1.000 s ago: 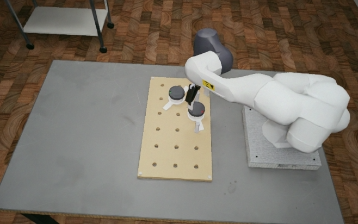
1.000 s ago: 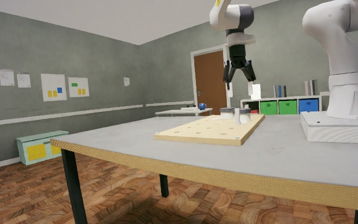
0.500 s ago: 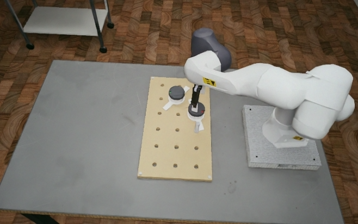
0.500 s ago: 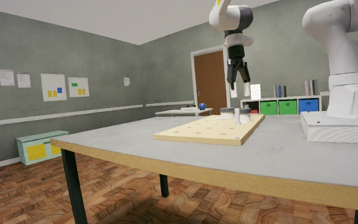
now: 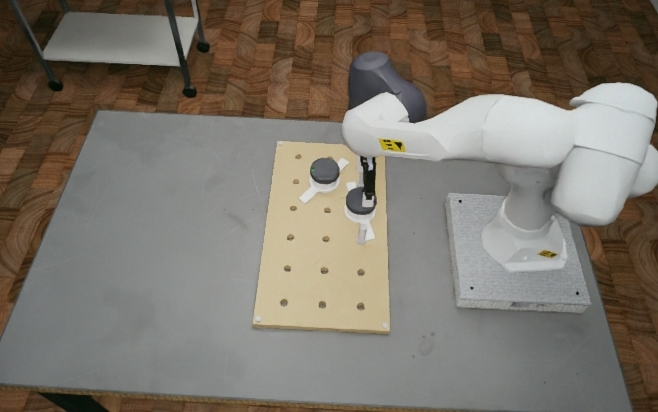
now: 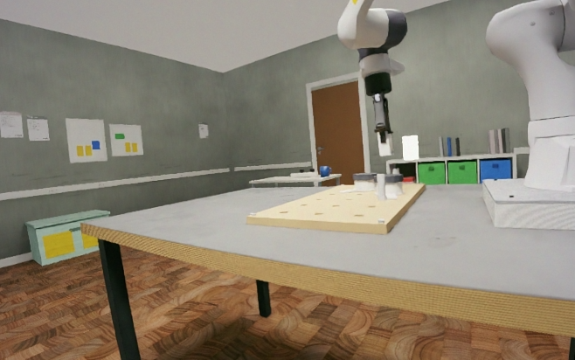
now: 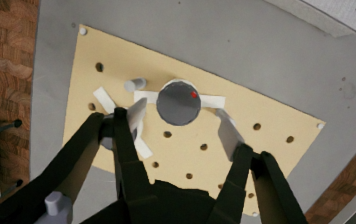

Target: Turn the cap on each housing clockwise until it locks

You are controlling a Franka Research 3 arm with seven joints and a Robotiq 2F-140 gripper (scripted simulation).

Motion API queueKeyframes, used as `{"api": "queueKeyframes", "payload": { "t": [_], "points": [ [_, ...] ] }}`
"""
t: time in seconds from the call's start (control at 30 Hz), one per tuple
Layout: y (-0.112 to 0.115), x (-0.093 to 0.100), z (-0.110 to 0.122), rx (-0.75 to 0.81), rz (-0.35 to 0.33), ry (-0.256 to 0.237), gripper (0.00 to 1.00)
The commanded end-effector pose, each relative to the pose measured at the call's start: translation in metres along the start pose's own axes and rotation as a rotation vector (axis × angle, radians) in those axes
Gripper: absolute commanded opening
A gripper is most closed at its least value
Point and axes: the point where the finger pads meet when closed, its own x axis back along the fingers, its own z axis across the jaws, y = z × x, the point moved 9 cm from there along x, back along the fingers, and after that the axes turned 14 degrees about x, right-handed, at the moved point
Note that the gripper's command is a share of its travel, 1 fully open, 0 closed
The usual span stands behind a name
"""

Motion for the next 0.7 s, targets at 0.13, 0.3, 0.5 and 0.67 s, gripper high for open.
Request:
{"api": "queueKeyframes", "payload": {
  "t": [0.13, 0.3, 0.5, 0.67],
  "points": [
    [-0.0035, 0.0018, -0.0060, 0.398, -0.022, -0.024, 0.78],
    [-0.0043, 0.0018, -0.0057, 0.517, -0.029, -0.031, 0.78],
    [-0.0059, 0.0017, -0.0050, 0.654, -0.042, -0.046, 0.78],
    [-0.0059, 0.0017, -0.0050, 0.654, -0.042, -0.046, 0.78]
  ]
}}
